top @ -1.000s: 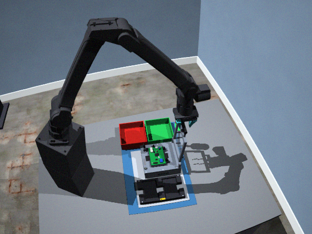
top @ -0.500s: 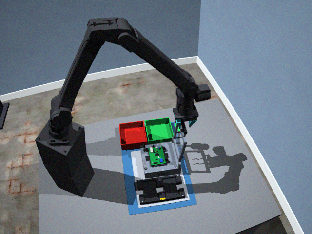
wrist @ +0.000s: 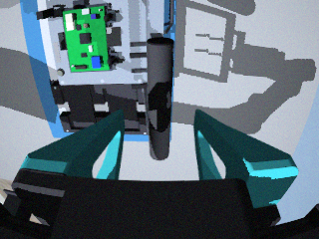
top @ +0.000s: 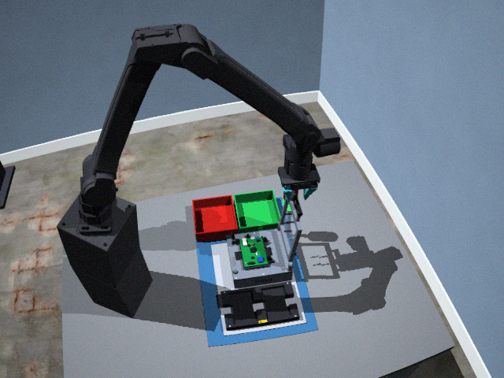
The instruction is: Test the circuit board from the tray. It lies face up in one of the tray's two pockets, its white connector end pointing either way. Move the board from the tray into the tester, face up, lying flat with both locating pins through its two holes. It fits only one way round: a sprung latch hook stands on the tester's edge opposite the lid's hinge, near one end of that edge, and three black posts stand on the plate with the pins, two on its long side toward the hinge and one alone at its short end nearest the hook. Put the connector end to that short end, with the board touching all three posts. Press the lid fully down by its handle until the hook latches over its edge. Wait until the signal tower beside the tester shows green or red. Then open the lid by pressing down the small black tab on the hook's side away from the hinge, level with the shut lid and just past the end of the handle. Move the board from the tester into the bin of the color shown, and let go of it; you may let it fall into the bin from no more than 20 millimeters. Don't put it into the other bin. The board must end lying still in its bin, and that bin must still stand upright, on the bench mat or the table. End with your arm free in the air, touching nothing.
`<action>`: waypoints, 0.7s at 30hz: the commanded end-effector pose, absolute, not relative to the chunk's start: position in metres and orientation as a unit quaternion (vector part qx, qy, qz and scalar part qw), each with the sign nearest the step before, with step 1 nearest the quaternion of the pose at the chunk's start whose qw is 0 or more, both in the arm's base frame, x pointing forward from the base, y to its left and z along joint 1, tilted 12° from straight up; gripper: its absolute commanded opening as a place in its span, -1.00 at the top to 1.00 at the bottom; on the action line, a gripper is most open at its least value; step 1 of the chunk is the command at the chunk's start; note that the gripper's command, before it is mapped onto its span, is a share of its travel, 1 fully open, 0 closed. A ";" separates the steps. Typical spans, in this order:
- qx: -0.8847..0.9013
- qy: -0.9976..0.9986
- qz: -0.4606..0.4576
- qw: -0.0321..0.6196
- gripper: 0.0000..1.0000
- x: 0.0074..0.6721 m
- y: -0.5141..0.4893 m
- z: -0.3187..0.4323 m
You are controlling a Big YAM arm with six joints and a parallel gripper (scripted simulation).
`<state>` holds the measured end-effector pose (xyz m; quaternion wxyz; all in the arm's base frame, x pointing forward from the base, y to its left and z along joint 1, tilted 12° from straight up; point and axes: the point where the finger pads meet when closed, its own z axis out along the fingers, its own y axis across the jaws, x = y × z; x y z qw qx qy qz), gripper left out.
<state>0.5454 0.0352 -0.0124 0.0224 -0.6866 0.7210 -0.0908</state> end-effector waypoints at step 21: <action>-0.685 0.718 -0.113 0.053 -0.83 0.560 0.047 0.052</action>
